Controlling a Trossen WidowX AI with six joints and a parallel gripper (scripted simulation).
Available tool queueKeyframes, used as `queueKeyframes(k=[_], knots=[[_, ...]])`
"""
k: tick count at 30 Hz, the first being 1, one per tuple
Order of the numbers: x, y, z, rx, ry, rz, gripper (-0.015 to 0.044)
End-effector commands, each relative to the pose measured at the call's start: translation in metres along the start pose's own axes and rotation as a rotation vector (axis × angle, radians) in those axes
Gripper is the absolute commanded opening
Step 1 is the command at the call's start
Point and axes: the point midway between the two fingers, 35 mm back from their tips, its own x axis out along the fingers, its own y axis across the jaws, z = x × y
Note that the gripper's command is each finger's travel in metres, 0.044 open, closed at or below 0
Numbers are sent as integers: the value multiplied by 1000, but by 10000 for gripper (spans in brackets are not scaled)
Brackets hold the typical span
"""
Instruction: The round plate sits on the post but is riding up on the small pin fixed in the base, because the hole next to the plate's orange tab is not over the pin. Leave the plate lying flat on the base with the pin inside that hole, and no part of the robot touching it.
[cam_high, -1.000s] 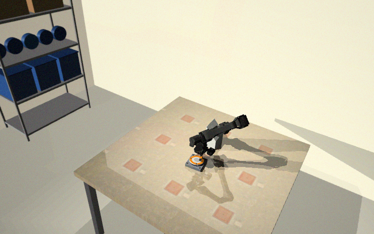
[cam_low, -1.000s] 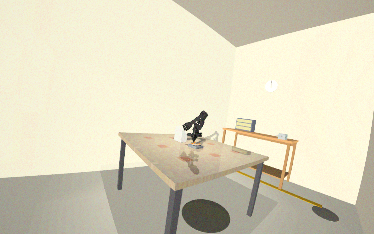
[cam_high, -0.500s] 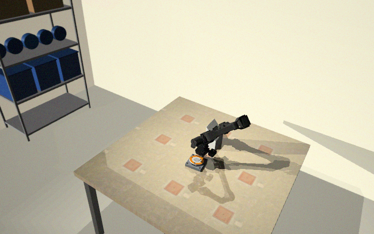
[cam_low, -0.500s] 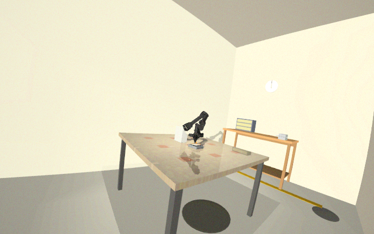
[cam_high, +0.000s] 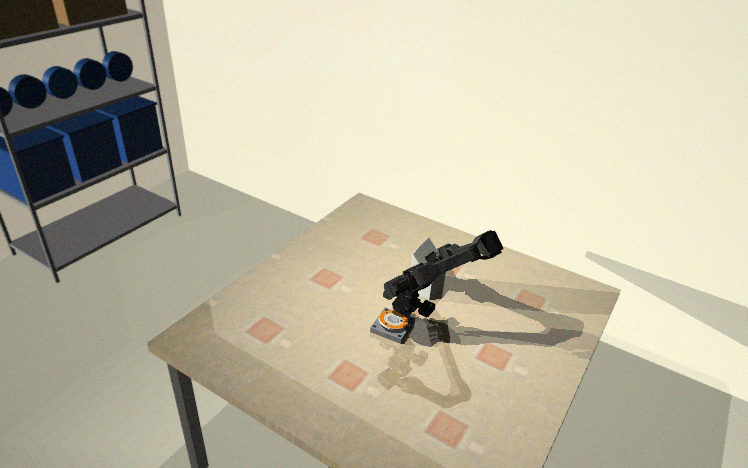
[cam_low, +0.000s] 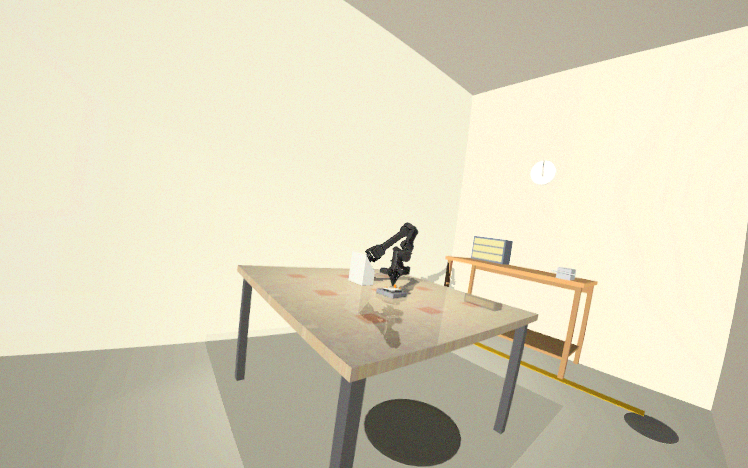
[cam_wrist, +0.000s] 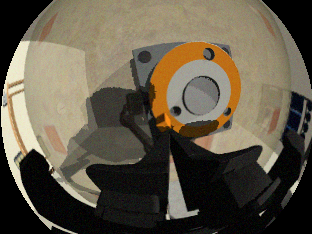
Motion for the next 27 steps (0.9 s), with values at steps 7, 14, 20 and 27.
queueKeyframes(k=[7, 14, 20, 27], knots=[[-3, 8, 10, -11, -11, 4, 0], [-4, 10, 13, -11, -11, 4, 0], [-5, 12, 17, -11, -11, 4, 0], [-10, 12, 19, -11, -12, 3, 0]])
